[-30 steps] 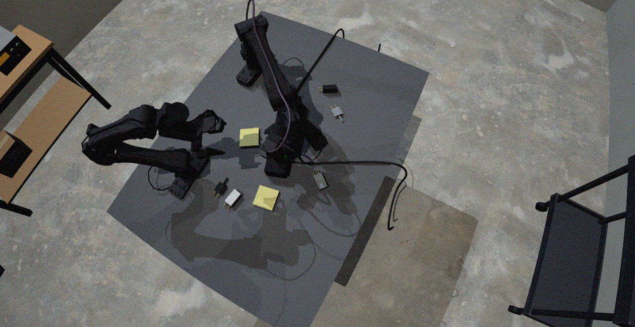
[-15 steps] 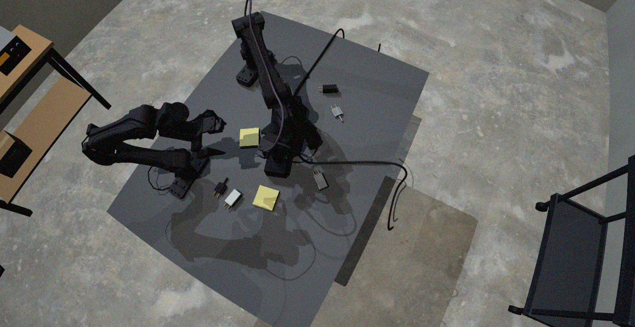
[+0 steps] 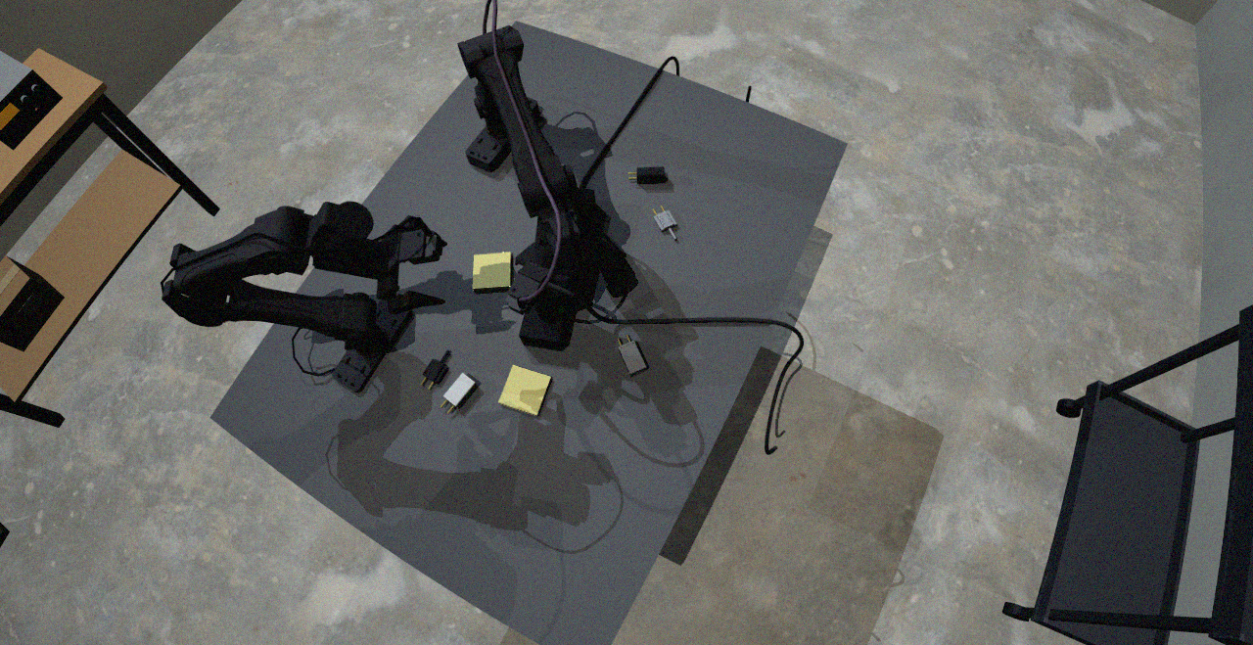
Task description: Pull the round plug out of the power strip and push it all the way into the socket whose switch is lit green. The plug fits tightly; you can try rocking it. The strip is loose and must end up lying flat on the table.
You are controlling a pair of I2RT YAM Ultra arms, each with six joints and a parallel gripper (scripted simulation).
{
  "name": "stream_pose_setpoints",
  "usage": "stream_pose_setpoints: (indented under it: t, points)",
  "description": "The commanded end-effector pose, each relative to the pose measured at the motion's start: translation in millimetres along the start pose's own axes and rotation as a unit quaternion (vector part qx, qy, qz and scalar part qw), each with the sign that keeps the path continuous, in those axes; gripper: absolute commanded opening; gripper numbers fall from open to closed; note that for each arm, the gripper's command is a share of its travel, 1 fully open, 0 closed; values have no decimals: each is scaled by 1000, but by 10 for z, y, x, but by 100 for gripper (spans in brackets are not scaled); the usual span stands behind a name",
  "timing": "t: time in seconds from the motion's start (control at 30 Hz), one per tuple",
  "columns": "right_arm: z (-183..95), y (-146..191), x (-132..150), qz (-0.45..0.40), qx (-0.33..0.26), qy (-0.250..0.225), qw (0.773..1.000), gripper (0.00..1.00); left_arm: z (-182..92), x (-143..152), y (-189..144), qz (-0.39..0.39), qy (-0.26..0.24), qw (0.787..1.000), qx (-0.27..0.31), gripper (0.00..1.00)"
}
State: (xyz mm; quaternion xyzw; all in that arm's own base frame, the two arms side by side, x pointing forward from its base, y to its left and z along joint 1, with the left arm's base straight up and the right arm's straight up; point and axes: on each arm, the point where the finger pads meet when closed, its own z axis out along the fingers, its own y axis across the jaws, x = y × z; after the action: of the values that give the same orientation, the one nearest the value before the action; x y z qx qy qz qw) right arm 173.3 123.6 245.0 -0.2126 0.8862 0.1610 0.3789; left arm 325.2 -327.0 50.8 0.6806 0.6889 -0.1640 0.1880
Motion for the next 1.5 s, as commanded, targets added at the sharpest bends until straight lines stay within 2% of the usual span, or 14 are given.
stream_pose_setpoints:
  t: [0.0,0.03,0.07,0.13,0.2,0.37,0.6,0.83,0.9,1.07,1.23,1.4,1.47]
  points:
    - [-35,13,-60,-1,-2,-12,1000,100,-72,-88,65,-3,-10,1000,2,44]
    - [-35,13,-60,-1,-2,-12,1000,100,-72,-88,65,-3,-10,1000,2,56]
    - [-35,13,-60,-1,-2,-12,1000,100,-73,-86,65,-3,-10,1000,2,63]
    - [-35,13,-60,-1,-2,-12,1000,100,-162,-81,32,-1,-12,1000,0,63]
    - [-35,13,-60,-1,-2,-12,1000,100,-443,-220,74,11,-29,999,-19,63]
    - [-35,13,-60,-1,-2,-12,1000,100,-531,-236,86,12,-32,999,-22,65]
    - [-137,180,-411,-16,-37,-58,997,100,-1017,-228,87,12,-33,999,-25,65]
    - [-144,179,-421,-15,-36,-60,997,100,-1308,-283,77,-99,-21,992,-69,65]
    - [-144,179,-421,-15,-36,-60,997,100,-1308,-283,77,-99,-21,992,-69,65]
    - [-148,176,-422,-15,-36,-61,997,100,-1640,-408,-11,-217,-19,968,-124,65]
    - [-148,176,-422,-15,-36,-61,997,100,-1947,-595,-116,-282,-29,945,-165,65]
    - [-148,176,-422,-15,-36,-61,997,100,-2007,-734,-148,-319,-25,930,-181,65]
    - [-148,176,-422,-15,-36,-61,997,100,-2007,-734,-148,-319,-25,930,-181,65]
